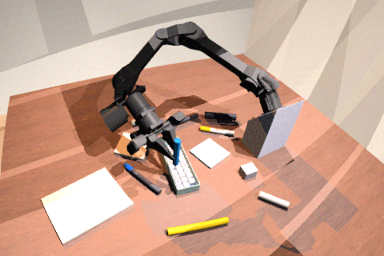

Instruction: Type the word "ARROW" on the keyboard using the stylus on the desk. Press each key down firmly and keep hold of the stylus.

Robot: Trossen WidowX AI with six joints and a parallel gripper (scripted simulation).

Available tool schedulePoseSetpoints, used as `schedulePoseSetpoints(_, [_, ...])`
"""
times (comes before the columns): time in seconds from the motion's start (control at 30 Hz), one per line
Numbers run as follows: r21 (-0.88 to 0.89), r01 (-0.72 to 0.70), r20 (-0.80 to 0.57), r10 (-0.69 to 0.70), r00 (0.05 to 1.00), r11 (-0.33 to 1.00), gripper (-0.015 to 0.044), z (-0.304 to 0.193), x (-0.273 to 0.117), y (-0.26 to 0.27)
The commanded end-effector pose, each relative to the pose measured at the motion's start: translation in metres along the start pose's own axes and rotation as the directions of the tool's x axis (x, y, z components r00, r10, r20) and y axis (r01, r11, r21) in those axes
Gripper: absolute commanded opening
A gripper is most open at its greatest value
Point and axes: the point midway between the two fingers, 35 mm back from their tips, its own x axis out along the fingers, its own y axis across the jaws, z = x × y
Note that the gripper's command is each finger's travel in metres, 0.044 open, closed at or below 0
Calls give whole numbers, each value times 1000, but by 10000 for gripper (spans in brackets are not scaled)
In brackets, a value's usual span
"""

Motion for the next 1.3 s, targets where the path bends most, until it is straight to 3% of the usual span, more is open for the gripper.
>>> schedulePoseSetpoints(0.0, [-7, 1, 1, -1, 1000, 1000, 81, 1, 1, 0])
schedulePoseSetpoints(1.27, [-7, 1, 1, -1, 1000, 1000, 81, 9, 4, -1])
